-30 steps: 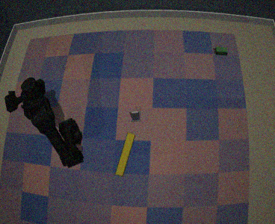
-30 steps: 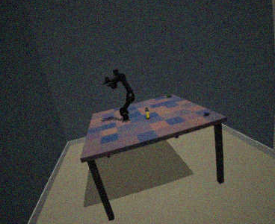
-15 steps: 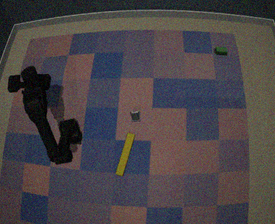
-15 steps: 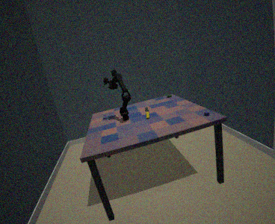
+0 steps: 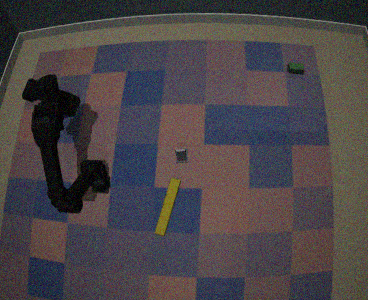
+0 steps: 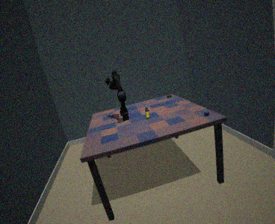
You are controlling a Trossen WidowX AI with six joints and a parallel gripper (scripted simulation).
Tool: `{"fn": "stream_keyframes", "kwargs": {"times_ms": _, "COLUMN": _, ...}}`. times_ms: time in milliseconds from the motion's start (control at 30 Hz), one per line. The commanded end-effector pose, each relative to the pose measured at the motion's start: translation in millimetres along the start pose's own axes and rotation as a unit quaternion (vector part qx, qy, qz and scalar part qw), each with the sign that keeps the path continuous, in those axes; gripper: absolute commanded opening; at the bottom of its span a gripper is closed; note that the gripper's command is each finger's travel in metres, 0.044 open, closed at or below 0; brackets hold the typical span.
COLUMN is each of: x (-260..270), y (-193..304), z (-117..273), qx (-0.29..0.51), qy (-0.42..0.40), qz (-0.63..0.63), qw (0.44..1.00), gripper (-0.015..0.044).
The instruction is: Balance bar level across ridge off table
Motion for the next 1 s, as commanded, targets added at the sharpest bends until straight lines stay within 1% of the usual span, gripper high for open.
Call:
{"fn": "stream_keyframes", "kwargs": {"times_ms": 0, "x": 8, "y": 11, "z": -10, "qx": 0.014, "qy": -0.029, "qz": -0.036, "qw": 0.999, "gripper": 0.0315}}
{"fn": "stream_keyframes", "kwargs": {"times_ms": 467, "x": 45, "y": 48, "z": -29, "qx": 0.086, "qy": -0.121, "qz": -0.169, "qw": 0.974, "gripper": 0.0315}}
{"fn": "stream_keyframes", "kwargs": {"times_ms": 967, "x": 97, "y": 82, "z": -33, "qx": 0.164, "qy": -0.202, "qz": -0.312, "qw": 0.914, "gripper": 0.0315}}
Point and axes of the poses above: the point midway between the two fingers, 35 mm back from their tips, its own z axis back along the fingers, its own x axis across the jaws, y = z × x, the point moved 7 cm from there along z, back along the fingers, and after that the axes turned 7 degrees about -z, right-handed, at the moved point
